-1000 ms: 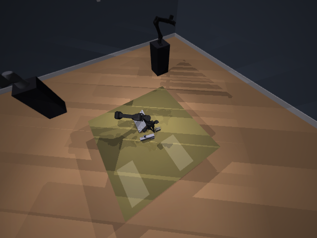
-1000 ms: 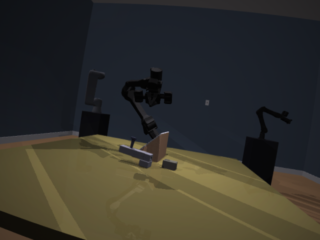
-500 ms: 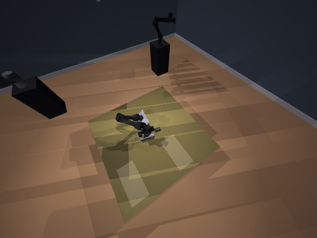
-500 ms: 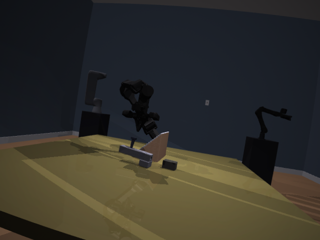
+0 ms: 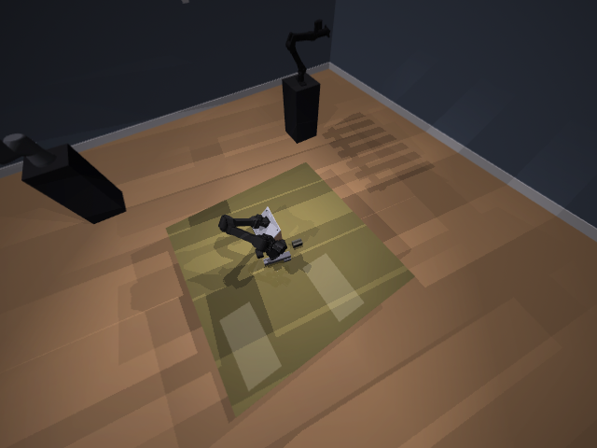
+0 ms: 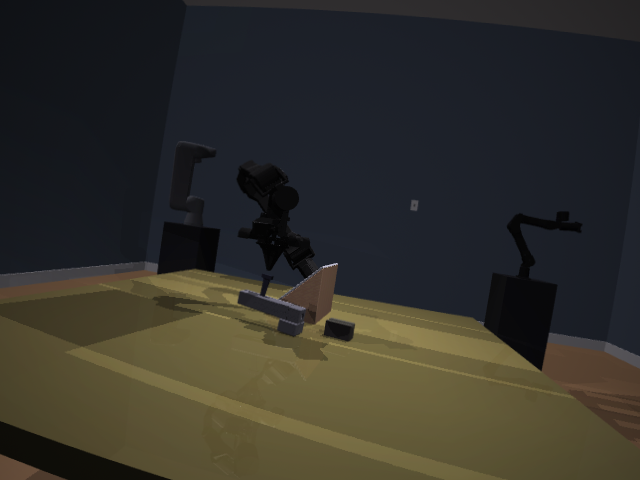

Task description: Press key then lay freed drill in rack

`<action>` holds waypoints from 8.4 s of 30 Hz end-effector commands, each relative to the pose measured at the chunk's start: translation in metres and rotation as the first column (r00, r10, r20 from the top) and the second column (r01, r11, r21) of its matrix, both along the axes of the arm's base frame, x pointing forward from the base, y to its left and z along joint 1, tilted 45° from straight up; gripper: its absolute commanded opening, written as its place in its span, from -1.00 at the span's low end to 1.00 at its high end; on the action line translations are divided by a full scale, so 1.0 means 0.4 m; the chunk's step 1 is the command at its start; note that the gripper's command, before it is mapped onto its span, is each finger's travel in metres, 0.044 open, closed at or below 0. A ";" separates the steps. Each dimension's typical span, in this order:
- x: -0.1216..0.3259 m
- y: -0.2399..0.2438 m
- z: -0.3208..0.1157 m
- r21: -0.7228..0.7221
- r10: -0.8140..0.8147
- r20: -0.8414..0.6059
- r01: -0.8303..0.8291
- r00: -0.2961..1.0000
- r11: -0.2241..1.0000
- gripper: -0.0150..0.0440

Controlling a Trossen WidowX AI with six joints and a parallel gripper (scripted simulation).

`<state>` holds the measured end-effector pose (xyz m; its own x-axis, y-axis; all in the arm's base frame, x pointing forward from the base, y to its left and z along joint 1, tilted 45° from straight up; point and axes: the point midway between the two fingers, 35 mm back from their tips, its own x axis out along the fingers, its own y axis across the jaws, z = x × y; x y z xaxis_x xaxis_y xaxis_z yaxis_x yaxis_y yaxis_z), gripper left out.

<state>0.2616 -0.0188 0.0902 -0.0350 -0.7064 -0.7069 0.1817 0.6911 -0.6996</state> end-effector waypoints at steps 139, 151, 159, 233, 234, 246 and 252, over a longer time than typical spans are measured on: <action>0.069 0.111 -0.312 0.369 0.681 -0.645 -0.639 0.346 0.675 1.00; 0.058 0.116 -0.415 0.538 0.735 -0.678 -0.672 0.014 0.509 1.00; 0.058 0.116 -0.415 0.538 0.735 -0.678 -0.672 0.014 0.509 1.00; 0.051 0.021 -0.488 0.537 0.733 -0.680 -0.672 0.014 0.510 -0.49; 0.052 0.023 -0.490 0.537 0.733 -0.680 -0.672 0.014 0.510 -0.49; 0.060 0.051 -0.520 0.537 0.734 -0.679 -0.672 0.014 0.510 -0.49; 0.064 0.067 -0.539 0.537 0.734 -0.679 -0.672 0.014 0.510 -0.49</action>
